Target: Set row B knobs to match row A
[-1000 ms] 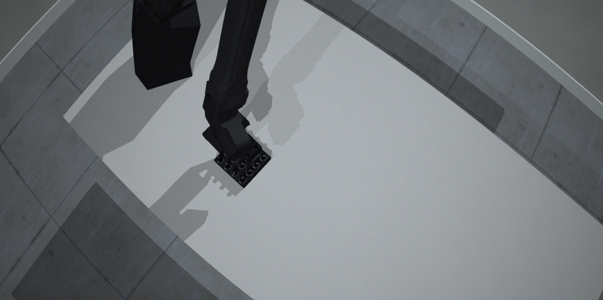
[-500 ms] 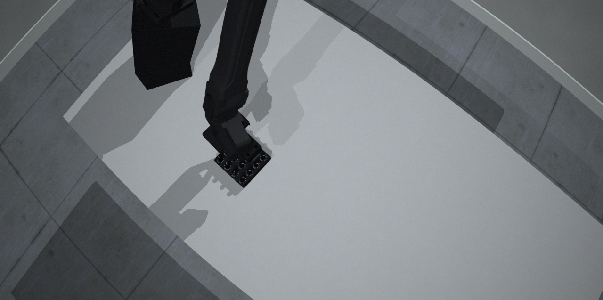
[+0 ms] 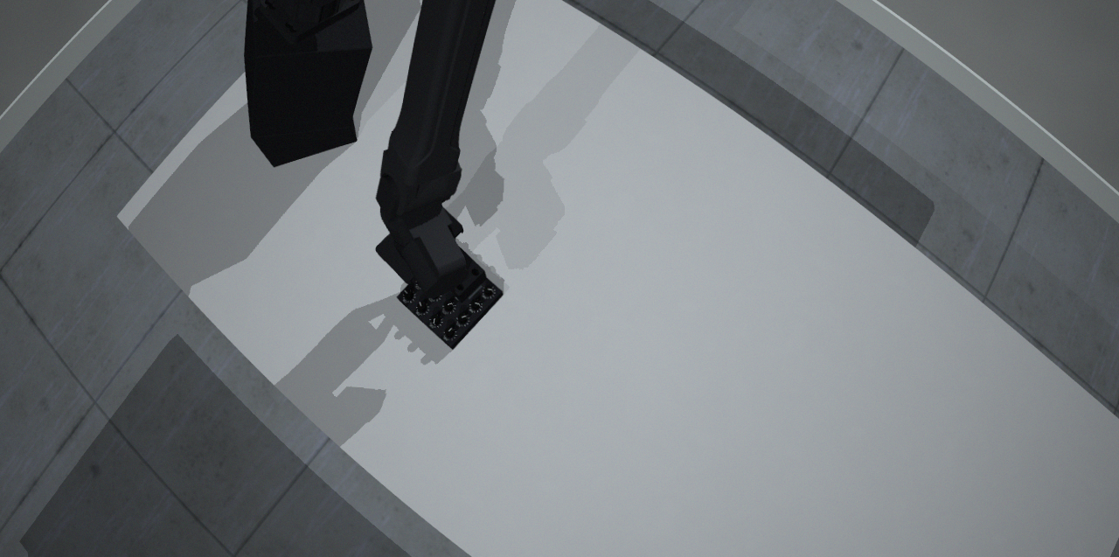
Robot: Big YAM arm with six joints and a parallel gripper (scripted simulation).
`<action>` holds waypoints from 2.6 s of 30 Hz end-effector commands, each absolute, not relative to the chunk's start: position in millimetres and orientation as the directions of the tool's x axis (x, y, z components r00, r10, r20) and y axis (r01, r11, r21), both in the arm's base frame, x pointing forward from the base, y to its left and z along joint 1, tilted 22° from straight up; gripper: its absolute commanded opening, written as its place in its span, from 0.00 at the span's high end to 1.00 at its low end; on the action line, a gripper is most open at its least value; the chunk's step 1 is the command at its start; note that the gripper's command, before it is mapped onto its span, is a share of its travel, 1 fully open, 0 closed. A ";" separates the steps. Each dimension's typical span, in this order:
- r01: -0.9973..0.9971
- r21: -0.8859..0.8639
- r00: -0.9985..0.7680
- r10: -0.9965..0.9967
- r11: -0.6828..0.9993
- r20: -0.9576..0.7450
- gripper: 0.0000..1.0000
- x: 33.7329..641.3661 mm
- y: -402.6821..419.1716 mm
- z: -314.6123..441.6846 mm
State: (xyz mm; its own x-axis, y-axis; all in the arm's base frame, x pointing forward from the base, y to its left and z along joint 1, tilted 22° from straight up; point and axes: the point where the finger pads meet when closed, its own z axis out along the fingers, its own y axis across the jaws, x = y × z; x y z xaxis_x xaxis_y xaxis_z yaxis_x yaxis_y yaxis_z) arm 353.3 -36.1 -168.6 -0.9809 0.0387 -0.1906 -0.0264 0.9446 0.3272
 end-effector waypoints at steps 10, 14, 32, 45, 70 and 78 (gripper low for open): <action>-0.023 0.323 -0.980 0.042 0.946 -0.192 0.82 353.8 -42.4 -171.8; -0.022 0.323 -0.981 0.042 0.946 -0.192 0.82 354.8 -42.7 -171.6; -0.022 0.323 -0.981 0.042 0.946 -0.192 0.82 354.8 -42.6 -171.6; -0.022 0.323 -0.981 0.042 0.946 -0.192 0.82 354.8 -42.6 -171.6; -0.031 0.321 -0.979 0.037 0.947 -0.203 0.82 363.0 -32.4 -180.6; -0.028 0.322 -0.979 0.039 0.946 -0.201 0.82 362.2 -31.8 -183.8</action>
